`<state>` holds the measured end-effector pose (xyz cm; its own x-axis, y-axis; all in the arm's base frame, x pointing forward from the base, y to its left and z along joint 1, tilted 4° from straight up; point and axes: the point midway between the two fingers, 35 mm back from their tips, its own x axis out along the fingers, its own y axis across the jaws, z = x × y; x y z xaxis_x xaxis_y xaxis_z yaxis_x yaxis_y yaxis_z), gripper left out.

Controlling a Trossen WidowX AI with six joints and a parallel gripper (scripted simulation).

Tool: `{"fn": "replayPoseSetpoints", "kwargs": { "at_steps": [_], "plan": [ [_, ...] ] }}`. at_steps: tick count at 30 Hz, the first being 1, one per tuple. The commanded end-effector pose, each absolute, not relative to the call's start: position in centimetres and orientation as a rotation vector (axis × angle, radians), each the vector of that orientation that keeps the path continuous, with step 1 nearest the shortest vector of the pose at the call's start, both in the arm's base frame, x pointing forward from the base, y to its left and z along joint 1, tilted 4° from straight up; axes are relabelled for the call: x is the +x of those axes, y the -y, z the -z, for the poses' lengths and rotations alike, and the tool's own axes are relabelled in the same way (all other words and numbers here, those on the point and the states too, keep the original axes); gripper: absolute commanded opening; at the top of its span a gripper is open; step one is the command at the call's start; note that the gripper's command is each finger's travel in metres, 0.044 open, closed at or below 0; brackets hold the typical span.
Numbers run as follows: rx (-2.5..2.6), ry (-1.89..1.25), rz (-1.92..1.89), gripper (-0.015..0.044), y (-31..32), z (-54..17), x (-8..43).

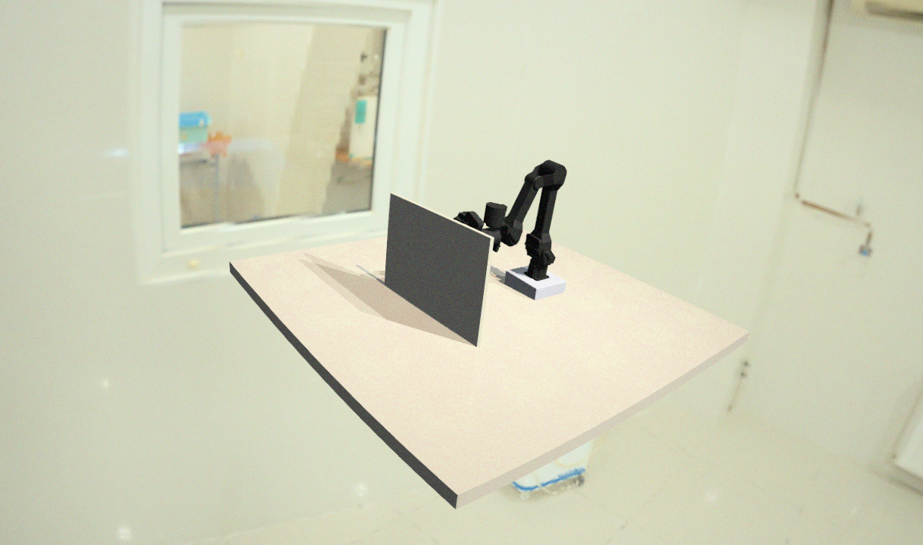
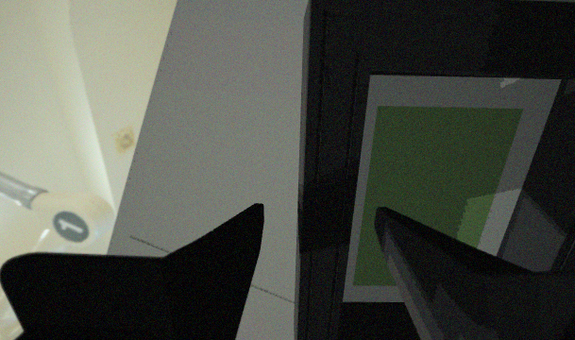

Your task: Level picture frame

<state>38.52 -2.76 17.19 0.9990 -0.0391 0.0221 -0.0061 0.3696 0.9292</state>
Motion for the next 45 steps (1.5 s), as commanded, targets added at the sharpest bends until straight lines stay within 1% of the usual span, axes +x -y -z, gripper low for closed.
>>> {"fn": "replayPoseSetpoints", "kwargs": {
  "at_steps": [1,31,33,34,45],
  "plan": [
    [1.189,0.046,0.025,0.026,2.85,-17.22,38.56],
    [1.189,0.046,0.025,0.006,2.85,-17.22,38.56],
    [1.189,0.046,0.025,0.0008,2.85,-17.22,38.56],
    [1.189,0.046,0.025,0.0,2.85,-17.22,38.56],
    [1.189,0.046,0.025,0.0,2.78,-17.33,38.55]
  ]
}}
